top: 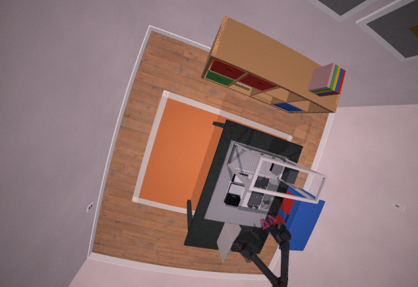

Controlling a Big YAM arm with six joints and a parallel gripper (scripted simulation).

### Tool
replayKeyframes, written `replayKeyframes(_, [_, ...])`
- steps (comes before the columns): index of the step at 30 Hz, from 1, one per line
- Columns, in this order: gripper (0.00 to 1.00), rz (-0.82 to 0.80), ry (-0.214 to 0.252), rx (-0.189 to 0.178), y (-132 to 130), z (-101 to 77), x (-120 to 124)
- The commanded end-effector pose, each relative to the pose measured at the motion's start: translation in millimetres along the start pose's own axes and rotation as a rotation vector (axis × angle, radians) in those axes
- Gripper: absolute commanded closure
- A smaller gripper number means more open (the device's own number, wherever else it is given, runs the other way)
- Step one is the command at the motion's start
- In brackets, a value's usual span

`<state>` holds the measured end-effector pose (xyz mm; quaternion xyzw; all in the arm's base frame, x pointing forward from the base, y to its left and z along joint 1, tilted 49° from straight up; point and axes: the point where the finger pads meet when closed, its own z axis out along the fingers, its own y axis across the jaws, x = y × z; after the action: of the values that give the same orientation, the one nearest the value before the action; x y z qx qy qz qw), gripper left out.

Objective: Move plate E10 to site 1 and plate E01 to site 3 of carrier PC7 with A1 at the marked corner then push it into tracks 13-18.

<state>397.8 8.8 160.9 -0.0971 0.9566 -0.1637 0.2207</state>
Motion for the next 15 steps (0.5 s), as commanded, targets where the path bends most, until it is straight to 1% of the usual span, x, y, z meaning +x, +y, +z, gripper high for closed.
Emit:
replayKeyframes(1, [0.0,0.062,0.055,0.01,15.7,0.3,-18.7])
replayKeyframes(2, [0.0,0.068,0.084,0.024,18.8,7.0,-18.7])
replayKeyframes(3, [0.0,0.074,0.113,0.038,19.3,7.7,-18.6])
replayKeyframes(5, [0.0,0.074,0.113,0.038,19.3,7.7,-18.6])
replayKeyframes(9, [0.0,0.086,0.221,0.115,32.7,33.6,-18.8])
replayKeyframes(10, [0.0,0.089,0.247,0.135,33.2,34.3,-18.6])
replayKeyframes(11, [0.0,0.09,0.262,0.146,33.3,34.5,-18.4])
replayKeyframes(13, [0.0,0.09,0.309,0.192,40.5,47.1,-18.4])
replayKeyframes(14, [0.0,0.091,0.326,0.209,40.8,47.4,-18.3])
replayKeyframes(15, [0.0,0.089,0.347,0.235,44.6,53.7,-18.3])
